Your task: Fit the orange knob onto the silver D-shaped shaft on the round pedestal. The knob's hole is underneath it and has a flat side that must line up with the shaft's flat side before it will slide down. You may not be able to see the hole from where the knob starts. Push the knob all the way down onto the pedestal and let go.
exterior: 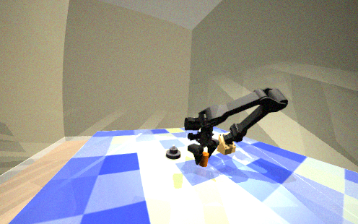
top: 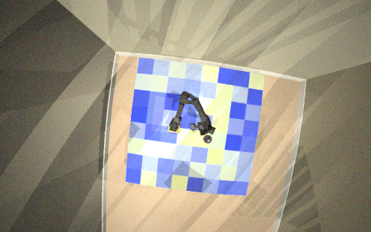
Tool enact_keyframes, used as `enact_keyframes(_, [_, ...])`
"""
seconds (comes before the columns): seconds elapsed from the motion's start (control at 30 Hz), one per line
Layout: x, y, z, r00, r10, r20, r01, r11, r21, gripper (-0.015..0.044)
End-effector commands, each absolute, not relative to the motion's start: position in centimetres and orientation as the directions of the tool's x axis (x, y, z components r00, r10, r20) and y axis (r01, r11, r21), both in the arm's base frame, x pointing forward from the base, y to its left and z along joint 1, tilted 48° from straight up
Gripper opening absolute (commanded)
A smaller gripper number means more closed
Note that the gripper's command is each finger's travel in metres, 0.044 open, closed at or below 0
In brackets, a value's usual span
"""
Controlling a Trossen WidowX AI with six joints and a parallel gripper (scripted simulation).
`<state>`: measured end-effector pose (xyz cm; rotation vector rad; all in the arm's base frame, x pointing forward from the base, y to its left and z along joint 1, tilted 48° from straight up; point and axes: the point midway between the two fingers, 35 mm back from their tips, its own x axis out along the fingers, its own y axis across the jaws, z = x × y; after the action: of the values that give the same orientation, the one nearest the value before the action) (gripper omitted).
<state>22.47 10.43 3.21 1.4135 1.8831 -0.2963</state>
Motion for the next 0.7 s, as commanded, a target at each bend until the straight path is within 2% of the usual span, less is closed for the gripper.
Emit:
enact_keyframes(0.0, [22.14,11.05,2.8,-0.117,0.73,-0.673,0.901,0.364,0.237,0.044])
enact_keyframes(0.1, [22.08,11.22,2.67,-0.117,0.731,-0.673,0.901,0.363,0.237,0.044])
enact_keyframes(0.43, [22.08,11.22,2.67,-0.117,0.731,-0.673,0.901,0.363,0.237,0.0177])
enact_keyframes(0.63, [22.08,11.22,2.67,-0.117,0.731,-0.673,0.901,0.363,0.237,0.0138])
enact_keyframes(0.67, [22.08,11.22,2.67,-0.117,0.731,-0.673,0.901,0.363,0.237,0.0111])
